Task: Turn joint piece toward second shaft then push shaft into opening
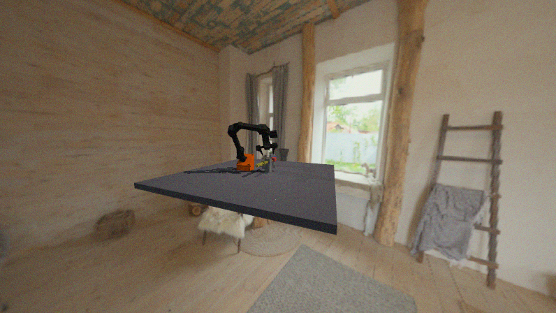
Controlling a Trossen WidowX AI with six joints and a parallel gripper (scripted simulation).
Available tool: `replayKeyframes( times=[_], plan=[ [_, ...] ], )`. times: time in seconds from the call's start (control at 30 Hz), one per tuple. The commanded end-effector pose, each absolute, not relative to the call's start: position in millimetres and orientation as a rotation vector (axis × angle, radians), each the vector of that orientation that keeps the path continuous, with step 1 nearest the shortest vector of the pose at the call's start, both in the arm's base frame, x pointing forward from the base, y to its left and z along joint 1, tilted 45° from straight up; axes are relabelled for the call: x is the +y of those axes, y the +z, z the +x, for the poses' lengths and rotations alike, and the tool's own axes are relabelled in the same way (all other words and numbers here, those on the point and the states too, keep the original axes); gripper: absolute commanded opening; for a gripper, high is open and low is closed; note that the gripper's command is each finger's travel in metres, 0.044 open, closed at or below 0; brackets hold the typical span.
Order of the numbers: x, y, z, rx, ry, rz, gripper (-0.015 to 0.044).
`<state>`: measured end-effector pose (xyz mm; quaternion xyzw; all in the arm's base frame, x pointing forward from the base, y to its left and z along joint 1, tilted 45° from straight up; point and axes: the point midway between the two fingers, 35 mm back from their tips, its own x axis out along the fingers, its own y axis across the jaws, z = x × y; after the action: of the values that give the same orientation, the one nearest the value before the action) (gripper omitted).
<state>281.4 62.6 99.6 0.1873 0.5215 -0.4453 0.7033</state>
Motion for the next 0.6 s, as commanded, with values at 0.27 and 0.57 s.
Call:
replayKeyframes(
  times=[0.27,0.57],
  plan=[
    [20.1,143.7,287.0,1.246,-0.849,0.043,0.044],
    [-13.6,177.4,284.1,1.337,-0.746,-0.26,0.044]
  ],
)
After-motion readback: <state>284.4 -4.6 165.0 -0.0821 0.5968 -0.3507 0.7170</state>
